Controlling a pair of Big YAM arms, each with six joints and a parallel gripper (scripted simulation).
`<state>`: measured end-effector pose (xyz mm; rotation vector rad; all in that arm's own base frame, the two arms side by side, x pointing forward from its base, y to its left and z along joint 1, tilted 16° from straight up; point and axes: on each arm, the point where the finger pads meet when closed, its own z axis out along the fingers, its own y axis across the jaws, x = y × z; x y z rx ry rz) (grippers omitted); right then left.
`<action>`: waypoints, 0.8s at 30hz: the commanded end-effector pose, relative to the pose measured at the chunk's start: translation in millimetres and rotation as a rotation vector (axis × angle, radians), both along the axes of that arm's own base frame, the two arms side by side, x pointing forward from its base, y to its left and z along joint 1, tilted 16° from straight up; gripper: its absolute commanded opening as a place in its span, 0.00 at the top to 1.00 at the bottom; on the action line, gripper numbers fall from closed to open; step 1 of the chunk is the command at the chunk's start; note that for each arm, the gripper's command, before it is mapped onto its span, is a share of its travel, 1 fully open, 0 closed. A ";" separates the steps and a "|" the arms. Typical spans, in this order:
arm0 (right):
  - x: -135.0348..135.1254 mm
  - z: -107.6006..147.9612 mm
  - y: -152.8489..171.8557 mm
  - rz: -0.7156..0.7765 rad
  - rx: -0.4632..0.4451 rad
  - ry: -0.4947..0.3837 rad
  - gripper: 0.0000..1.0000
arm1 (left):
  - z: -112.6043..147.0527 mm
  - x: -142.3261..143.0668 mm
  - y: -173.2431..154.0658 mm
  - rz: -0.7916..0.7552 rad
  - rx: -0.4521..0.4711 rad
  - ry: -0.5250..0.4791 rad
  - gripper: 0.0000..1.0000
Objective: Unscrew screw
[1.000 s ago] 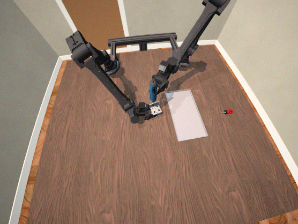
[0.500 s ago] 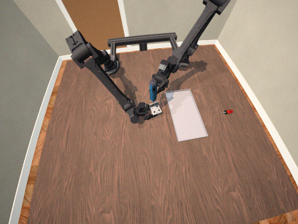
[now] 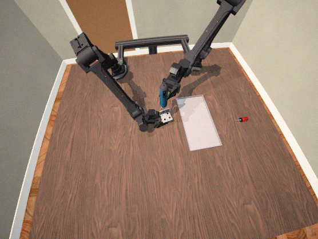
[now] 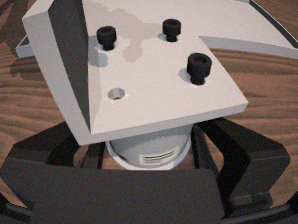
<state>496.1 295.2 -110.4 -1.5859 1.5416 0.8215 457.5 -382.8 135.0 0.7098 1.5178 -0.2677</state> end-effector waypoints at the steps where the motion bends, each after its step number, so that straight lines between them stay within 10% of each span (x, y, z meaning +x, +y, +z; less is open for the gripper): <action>1: 10.7 8.5 4.6 0.001 0.009 -0.027 0.41 | 56.8 12.1 -24.5 -0.016 -0.093 -0.082 0.58; 24: 10.7 8.5 4.6 0.001 0.009 -0.027 0.41 | 57.3 12.4 -25.2 -0.016 -0.093 -0.081 0.58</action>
